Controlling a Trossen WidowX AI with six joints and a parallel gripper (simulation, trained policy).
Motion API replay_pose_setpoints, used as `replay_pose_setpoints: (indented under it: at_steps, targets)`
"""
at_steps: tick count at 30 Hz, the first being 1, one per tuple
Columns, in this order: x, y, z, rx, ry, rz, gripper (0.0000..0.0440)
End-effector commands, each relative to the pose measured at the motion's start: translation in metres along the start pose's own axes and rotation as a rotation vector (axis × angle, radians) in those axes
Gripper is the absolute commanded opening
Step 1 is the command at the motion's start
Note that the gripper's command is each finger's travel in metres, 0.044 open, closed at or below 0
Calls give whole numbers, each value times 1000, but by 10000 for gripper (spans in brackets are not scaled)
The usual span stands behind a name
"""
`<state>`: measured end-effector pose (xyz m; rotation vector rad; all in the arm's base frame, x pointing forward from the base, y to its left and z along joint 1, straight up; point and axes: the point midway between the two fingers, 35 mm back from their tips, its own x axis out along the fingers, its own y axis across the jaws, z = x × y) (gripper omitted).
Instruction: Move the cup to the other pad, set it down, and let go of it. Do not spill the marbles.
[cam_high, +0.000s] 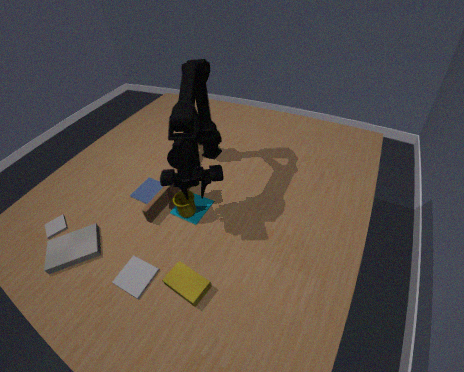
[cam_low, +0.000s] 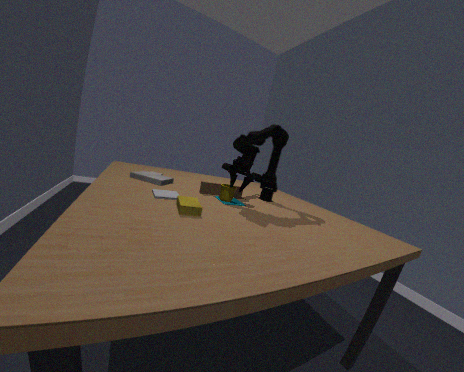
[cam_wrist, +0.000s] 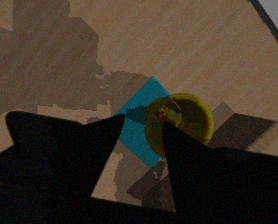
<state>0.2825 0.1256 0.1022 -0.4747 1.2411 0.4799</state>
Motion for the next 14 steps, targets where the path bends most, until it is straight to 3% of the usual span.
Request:
replay_pose_setpoints:
  at_steps: [1,7,10,14]
  targets:
    - [-8,2,-3,10,-17,12,227]
    - [-26,0,0,23,-68,10,263]
    - [-37,-2,3,29,-97,5,302]
    - [-51,-7,6,41,-128,-2,387]
